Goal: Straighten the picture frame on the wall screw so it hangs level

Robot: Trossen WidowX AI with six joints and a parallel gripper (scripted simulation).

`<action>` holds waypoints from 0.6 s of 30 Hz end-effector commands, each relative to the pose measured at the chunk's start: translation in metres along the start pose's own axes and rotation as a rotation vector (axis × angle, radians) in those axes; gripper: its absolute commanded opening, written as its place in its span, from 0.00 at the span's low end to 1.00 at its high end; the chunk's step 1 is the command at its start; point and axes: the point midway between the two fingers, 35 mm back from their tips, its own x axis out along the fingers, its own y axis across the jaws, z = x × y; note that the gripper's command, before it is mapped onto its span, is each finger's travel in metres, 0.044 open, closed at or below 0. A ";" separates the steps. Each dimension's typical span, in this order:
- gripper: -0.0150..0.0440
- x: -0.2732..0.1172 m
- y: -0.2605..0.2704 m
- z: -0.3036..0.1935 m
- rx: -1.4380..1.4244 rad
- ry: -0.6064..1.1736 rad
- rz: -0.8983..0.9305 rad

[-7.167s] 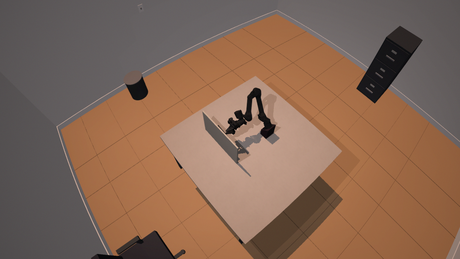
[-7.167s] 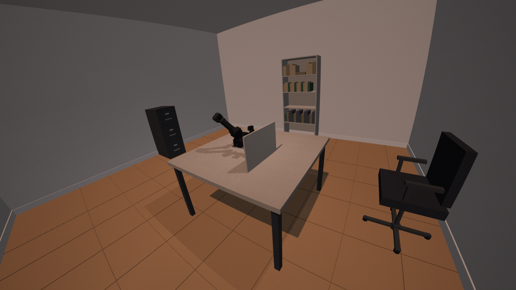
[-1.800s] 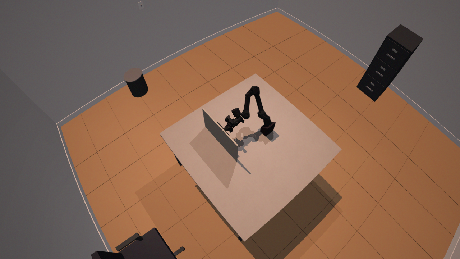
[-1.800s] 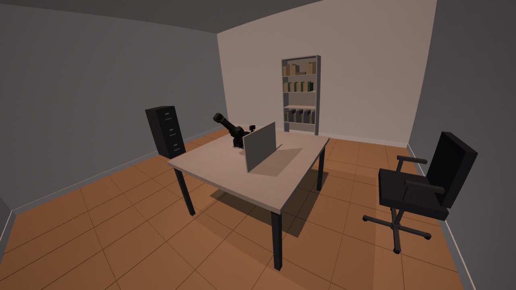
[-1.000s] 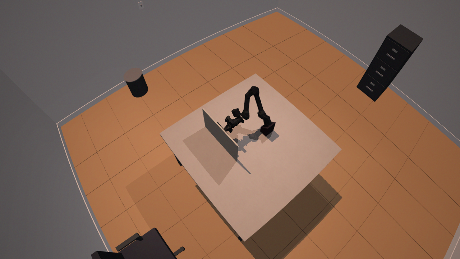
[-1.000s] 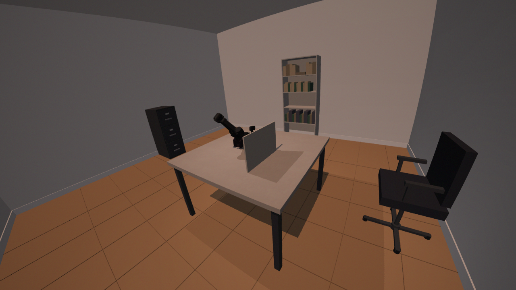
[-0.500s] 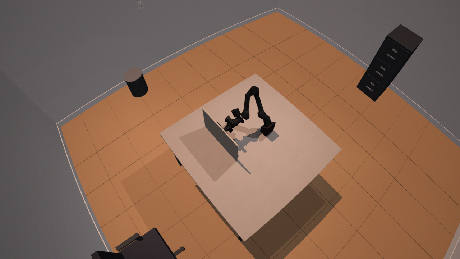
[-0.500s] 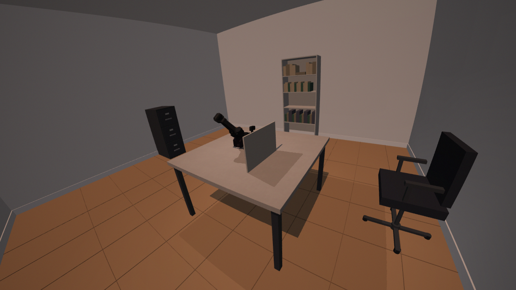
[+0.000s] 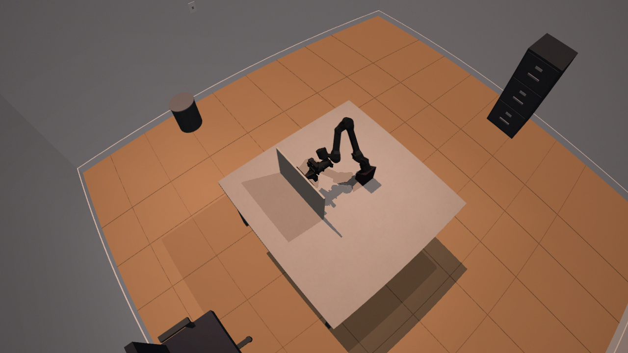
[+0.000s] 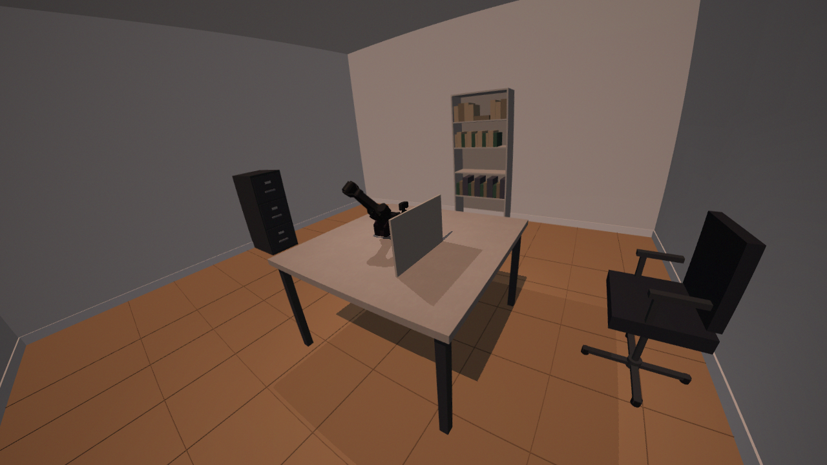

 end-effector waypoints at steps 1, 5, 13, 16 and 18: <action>0.25 0.000 0.000 0.000 0.020 -0.001 -0.003; 0.25 0.000 0.000 0.000 0.041 -0.001 -0.003; 0.43 0.000 0.001 0.000 0.047 0.001 0.000; 0.57 0.000 0.001 0.000 0.047 0.001 0.000; 0.65 0.000 0.001 0.000 0.047 0.001 0.000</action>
